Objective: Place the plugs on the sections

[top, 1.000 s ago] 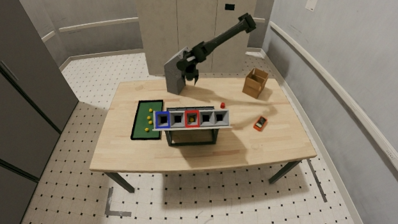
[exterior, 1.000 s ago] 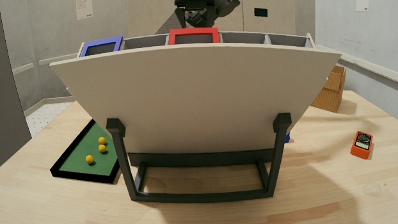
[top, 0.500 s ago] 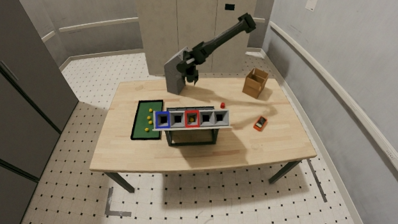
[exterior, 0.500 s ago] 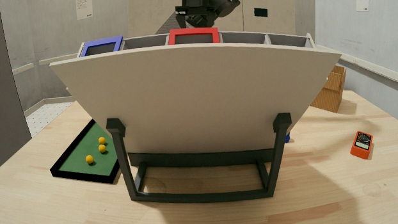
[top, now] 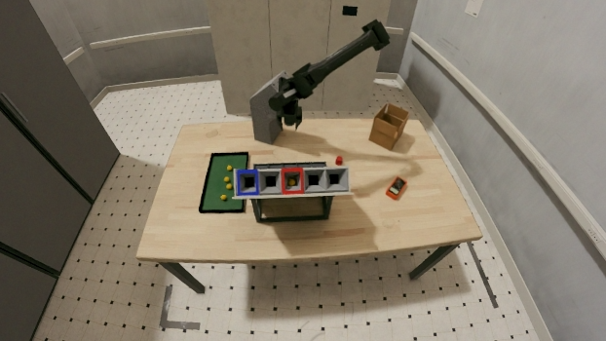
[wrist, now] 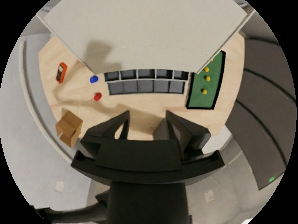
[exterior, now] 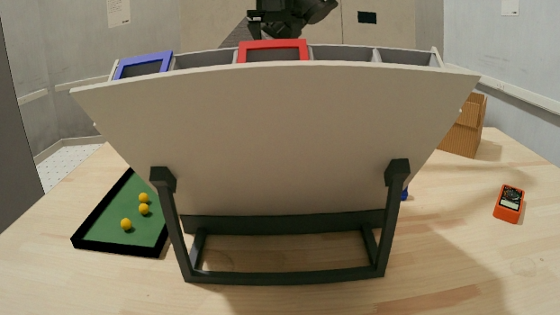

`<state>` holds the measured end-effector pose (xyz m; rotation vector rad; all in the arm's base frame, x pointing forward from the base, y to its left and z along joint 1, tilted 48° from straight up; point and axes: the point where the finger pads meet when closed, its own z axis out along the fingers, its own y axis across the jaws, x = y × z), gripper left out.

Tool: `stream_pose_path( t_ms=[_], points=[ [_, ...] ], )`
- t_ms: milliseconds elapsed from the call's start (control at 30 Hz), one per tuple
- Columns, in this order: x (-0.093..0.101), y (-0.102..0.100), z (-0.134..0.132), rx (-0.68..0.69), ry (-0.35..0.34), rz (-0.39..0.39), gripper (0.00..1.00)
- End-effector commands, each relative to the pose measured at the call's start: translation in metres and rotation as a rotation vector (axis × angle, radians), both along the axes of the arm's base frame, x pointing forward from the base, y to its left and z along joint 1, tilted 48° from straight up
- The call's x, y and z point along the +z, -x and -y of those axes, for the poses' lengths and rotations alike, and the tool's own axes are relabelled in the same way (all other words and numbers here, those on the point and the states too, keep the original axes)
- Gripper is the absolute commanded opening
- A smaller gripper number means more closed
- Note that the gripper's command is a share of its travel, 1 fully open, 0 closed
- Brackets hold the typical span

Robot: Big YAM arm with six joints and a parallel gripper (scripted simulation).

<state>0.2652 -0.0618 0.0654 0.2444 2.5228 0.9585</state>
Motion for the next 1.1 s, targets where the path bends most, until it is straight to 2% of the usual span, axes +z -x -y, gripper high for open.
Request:
stream_pose_path(
  t_ms=[0,1067],
  points=[
    [0.0049,-0.0044,0.0058,-0.009,0.010,0.016,0.59],
    [0.0028,-0.0030,0.0036,-0.003,0.008,0.011,0.59]
  ],
)
